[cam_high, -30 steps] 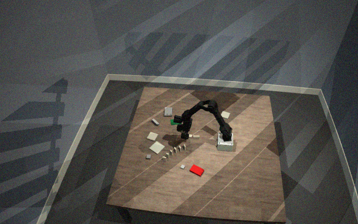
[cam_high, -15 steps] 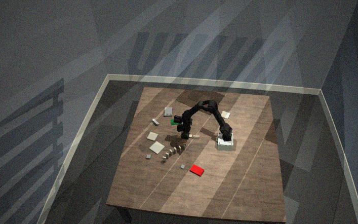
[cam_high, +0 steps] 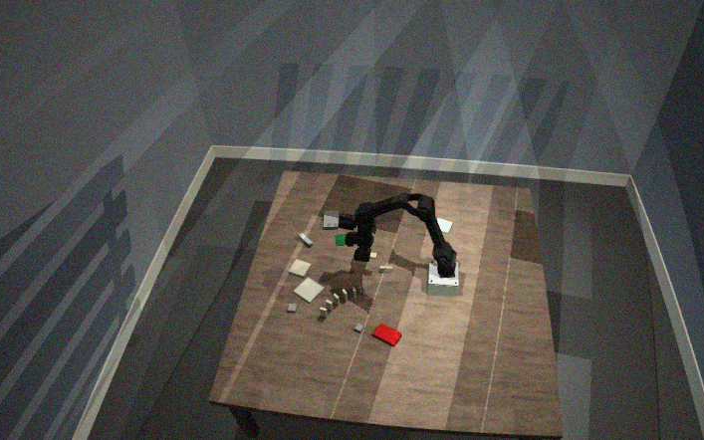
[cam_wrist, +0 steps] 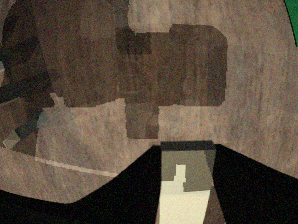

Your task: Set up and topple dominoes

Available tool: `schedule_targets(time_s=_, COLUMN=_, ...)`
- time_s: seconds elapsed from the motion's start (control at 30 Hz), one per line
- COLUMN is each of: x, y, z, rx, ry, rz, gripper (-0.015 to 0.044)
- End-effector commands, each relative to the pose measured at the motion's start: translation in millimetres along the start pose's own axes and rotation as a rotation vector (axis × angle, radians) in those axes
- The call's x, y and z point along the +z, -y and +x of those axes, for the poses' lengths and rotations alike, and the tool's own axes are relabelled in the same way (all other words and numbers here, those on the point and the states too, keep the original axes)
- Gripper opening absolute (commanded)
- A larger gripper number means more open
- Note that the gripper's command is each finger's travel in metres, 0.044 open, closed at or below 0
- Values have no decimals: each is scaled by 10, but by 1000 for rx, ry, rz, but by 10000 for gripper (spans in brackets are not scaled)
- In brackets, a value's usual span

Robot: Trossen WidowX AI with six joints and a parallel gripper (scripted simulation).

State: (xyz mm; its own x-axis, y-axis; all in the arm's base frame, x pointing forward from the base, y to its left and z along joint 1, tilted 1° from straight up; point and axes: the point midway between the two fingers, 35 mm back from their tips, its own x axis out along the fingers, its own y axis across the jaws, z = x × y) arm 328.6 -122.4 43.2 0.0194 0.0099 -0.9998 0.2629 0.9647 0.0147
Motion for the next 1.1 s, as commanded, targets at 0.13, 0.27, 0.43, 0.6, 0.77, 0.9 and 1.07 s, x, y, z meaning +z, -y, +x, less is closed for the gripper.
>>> schedule_targets(time_s=0.13, x=32, y=-15, z=-803, rx=-5, ry=19, rz=-2, gripper=107)
schedule_targets(time_s=0.27, x=32, y=-15, z=-803, rx=-5, ry=19, rz=-2, gripper=107)
schedule_targets(time_s=0.43, x=-63, y=410, z=-805, rx=-10, ry=18, rz=-4, gripper=107)
schedule_targets(time_s=0.6, x=-387, y=1173, z=-808, rx=-17, ry=15, rz=-8, gripper=107)
schedule_targets(time_s=0.77, x=-853, y=1802, z=-812, rx=-22, ry=11, rz=-12, gripper=107)
schedule_targets(time_s=0.9, x=-1216, y=2136, z=-814, rx=-25, ry=8, rz=-15, gripper=107)
schedule_targets(time_s=1.07, x=-1234, y=2150, z=-814, rx=-25, ry=8, rz=-15, gripper=107)
